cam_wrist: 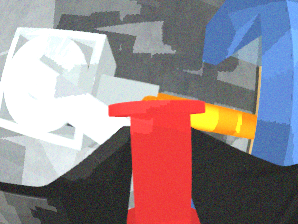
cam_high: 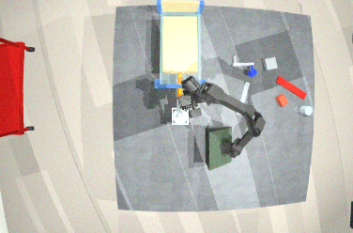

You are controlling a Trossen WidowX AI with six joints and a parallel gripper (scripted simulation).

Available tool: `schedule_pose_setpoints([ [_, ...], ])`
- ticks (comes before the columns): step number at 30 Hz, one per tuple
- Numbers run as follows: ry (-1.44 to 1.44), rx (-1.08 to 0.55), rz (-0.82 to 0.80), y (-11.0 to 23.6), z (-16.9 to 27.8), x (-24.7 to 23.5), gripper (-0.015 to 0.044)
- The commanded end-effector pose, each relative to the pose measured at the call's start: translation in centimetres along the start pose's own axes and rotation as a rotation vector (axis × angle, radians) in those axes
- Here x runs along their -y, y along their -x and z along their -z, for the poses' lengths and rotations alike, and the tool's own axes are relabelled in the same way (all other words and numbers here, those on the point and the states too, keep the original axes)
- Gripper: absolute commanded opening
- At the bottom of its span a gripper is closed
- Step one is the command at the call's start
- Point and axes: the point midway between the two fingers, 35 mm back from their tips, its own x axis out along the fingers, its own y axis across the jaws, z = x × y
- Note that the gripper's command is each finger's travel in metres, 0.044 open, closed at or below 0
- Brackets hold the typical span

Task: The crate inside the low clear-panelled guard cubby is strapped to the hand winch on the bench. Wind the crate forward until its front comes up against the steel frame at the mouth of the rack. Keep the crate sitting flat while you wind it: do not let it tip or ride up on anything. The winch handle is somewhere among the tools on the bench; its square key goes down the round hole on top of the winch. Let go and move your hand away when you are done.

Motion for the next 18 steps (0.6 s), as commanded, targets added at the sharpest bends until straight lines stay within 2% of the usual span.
schedule_pose_setpoints([
  [1,-0.003,0.005,0.008,-0.6,-0.8,0.6,0.0],
  [18,-0.003,0.006,0.009,-1.4,-2.7,1.3,0.0],
])
